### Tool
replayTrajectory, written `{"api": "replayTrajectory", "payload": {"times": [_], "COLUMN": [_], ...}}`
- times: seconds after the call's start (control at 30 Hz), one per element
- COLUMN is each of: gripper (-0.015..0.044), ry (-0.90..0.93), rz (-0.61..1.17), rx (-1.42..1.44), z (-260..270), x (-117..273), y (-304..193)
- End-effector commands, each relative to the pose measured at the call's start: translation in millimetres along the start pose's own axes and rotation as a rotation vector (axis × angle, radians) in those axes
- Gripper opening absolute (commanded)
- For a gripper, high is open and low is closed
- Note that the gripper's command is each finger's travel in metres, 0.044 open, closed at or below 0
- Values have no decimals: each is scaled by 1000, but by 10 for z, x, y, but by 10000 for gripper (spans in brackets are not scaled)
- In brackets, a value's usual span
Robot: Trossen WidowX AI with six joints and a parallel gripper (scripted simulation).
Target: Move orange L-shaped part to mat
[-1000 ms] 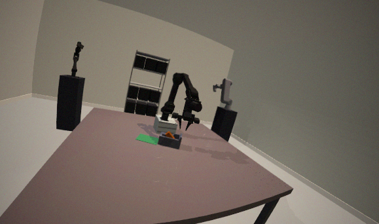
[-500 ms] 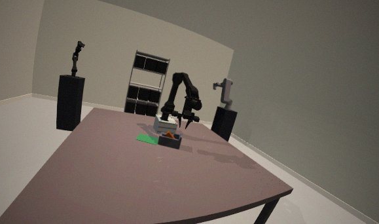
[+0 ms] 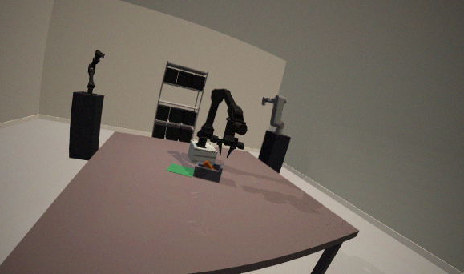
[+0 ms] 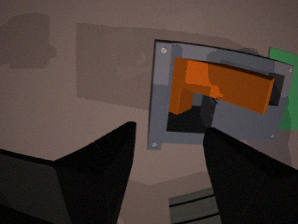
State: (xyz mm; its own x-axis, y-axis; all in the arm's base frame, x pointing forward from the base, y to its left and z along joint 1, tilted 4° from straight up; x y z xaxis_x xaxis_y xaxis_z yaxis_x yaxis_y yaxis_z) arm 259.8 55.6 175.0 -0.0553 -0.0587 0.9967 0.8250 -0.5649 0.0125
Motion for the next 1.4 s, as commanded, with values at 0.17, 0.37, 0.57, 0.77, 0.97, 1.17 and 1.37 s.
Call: {"api": "replayTrajectory", "payload": {"times": [0.17, 0.37, 0.57, 0.77, 0.97, 1.17, 1.37], "gripper": [232, 280, 280, 280, 280, 280, 280], "ry": [-1, -2, -5, -9, -11, -11, -11], "rz": [0, -2, -5, -6, -5, -5, -5], "rx": [39, 439, 944, 1350, 1574, 1574, 1574], "z": [-17, -193, -421, -636, -708, -708, -708], "x": [-2, 8, 20, 30, 33, 33, 33], "y": [10, 106, 204, 272, 291, 291, 291]}}
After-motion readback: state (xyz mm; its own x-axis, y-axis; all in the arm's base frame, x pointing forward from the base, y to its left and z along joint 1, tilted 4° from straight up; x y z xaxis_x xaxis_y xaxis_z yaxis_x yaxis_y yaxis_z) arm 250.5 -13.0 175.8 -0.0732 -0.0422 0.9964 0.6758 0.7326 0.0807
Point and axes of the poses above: the point midway between the two fingers, 35 mm back from their tips, its own x axis back along the fingers, its own z axis across the jaws, y = z × x, the point moved 9 cm from there along x, back along the fingers, and after that the axes turned 13 degrees about -x, right-handed, at the moved point
